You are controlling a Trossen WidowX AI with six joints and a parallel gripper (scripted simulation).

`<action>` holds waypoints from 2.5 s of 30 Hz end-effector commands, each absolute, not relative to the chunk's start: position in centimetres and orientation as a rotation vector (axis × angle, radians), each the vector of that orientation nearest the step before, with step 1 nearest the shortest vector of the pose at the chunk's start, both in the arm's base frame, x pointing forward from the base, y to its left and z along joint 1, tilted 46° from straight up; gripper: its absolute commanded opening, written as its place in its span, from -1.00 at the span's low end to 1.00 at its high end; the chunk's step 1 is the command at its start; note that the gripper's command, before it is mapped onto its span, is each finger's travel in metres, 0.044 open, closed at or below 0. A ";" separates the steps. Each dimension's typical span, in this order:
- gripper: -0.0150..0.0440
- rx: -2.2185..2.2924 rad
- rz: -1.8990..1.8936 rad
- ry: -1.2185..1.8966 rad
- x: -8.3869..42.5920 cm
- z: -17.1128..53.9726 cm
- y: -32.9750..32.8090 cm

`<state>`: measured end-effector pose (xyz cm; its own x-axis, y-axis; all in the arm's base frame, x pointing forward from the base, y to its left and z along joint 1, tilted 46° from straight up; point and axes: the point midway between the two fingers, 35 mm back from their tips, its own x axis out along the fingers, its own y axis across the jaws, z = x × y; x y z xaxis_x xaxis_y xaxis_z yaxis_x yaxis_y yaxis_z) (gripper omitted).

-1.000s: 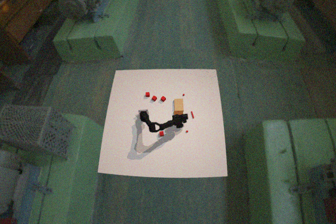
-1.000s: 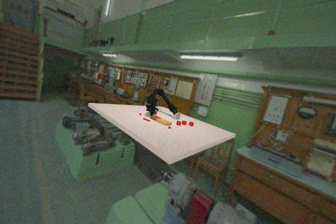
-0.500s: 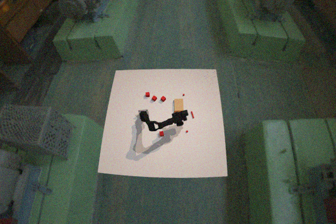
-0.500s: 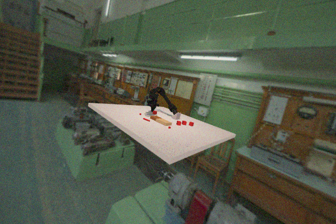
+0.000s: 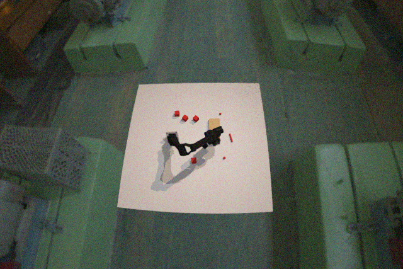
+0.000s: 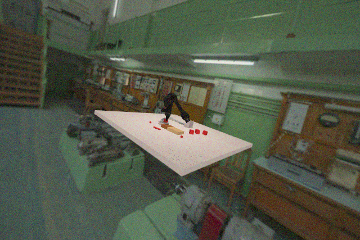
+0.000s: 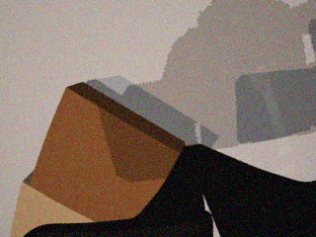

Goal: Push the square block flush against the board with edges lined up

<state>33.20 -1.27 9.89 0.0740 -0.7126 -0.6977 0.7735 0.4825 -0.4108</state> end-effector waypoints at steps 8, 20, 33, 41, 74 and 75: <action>-0.49 -0.234 -0.908 1.204 31.5 7.5 0.9; -0.49 -0.569 -0.656 1.389 29.4 5.2 2.9; -0.49 -0.613 -0.625 1.407 29.4 1.2 -0.9; -0.49 -0.613 -0.625 1.407 29.8 1.2 -0.9; -0.49 -0.612 -0.625 1.407 30.8 1.3 -0.7; -0.49 -0.612 -0.625 1.407 30.6 1.3 -0.7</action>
